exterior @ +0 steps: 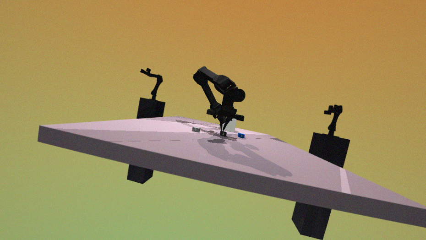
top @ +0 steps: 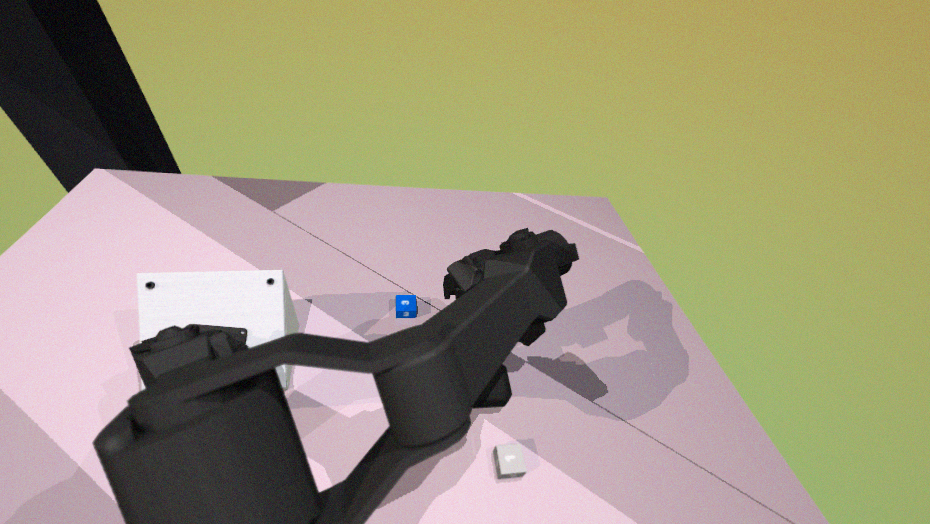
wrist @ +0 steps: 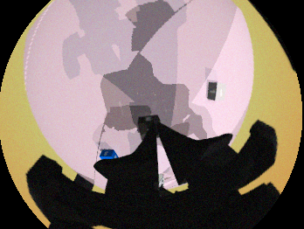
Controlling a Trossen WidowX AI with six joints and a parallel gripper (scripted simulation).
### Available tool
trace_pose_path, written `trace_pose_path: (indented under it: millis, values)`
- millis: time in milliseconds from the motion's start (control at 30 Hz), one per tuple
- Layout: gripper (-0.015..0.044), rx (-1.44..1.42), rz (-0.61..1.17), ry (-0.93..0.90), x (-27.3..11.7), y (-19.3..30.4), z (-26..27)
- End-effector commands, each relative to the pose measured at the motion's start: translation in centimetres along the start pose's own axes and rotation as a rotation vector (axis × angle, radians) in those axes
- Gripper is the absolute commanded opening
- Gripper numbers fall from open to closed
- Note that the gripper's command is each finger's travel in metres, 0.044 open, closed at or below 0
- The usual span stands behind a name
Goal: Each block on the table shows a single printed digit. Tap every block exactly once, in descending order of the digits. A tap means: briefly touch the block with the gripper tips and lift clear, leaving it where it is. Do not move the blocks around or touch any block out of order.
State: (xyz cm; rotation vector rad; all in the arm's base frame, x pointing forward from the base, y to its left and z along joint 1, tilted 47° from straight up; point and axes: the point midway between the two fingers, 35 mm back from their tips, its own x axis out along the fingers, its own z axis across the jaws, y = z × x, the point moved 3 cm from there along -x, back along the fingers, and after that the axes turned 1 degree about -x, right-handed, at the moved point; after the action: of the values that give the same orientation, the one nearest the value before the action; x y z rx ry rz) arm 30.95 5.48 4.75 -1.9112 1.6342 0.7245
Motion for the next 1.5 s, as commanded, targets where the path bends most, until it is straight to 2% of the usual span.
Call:
trace_pose_path:
  millis: [0,133,267,433,633,700,867,1000,1167,1400,1467]
  values:
    - [0.002,-0.005,-0.001,0.005,0.5,0.0,0.0]
    - [0.002,-0.005,-0.001,0.005,0.5,0.0,0.0]
    - [0.002,-0.005,-0.001,0.003,-2.3,0.0,0.0]
    - [0.002,-0.005,-0.001,0.003,-2.7,0.0,0.0]
    - [0.002,-0.006,0.0,0.0,-9.7,-0.1,0.1]
    - [0.002,-0.006,0.0,0.001,-10.6,0.1,0.1]
    - [0.002,-0.007,0.0,0.0,-10.6,-0.1,-0.2]
    - [0.002,-0.011,-0.018,0.001,-10.7,-2.7,-7.3]
    - [0.002,-0.011,-0.026,0.022,-10.6,-3.5,-13.2]
    - [0.002,-0.011,-0.026,0.022,-10.4,-3.5,-13.4]
    - [0.002,-0.009,-0.02,0.017,-8.7,-3.7,-13.4]
